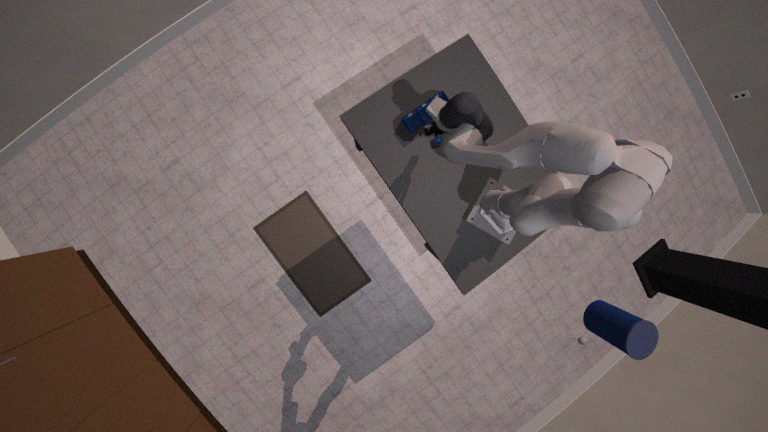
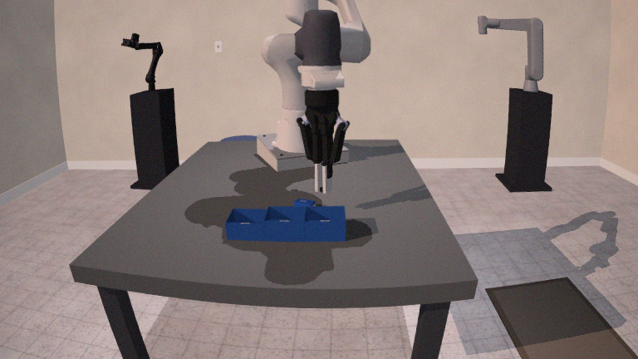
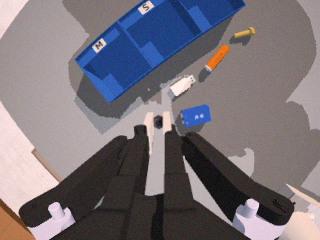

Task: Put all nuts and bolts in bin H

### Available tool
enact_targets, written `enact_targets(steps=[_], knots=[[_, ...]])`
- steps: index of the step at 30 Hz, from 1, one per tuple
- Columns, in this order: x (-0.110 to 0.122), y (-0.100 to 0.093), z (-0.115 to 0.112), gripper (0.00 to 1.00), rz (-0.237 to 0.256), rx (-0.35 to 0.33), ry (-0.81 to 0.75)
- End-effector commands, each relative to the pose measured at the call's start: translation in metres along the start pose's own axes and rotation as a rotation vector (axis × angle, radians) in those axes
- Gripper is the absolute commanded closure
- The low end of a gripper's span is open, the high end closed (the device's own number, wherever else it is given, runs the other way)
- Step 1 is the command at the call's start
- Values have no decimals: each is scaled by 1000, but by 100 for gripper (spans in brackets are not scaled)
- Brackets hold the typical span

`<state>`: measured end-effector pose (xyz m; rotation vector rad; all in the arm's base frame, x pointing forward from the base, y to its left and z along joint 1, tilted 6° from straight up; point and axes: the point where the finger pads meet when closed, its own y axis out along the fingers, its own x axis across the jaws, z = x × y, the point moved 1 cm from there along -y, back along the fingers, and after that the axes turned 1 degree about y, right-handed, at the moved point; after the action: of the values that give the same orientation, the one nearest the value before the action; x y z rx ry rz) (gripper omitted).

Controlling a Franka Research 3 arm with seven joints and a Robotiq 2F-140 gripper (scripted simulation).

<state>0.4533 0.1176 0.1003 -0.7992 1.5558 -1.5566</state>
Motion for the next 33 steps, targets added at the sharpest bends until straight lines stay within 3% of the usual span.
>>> enact_targets(steps=[1, 8, 23, 33], knots=[[0, -5, 2, 93, 1, 5, 7], [1, -8, 7, 93, 1, 5, 7], [40, -8, 88, 93, 1, 5, 7], [46, -8, 100, 93, 1, 5, 7]])
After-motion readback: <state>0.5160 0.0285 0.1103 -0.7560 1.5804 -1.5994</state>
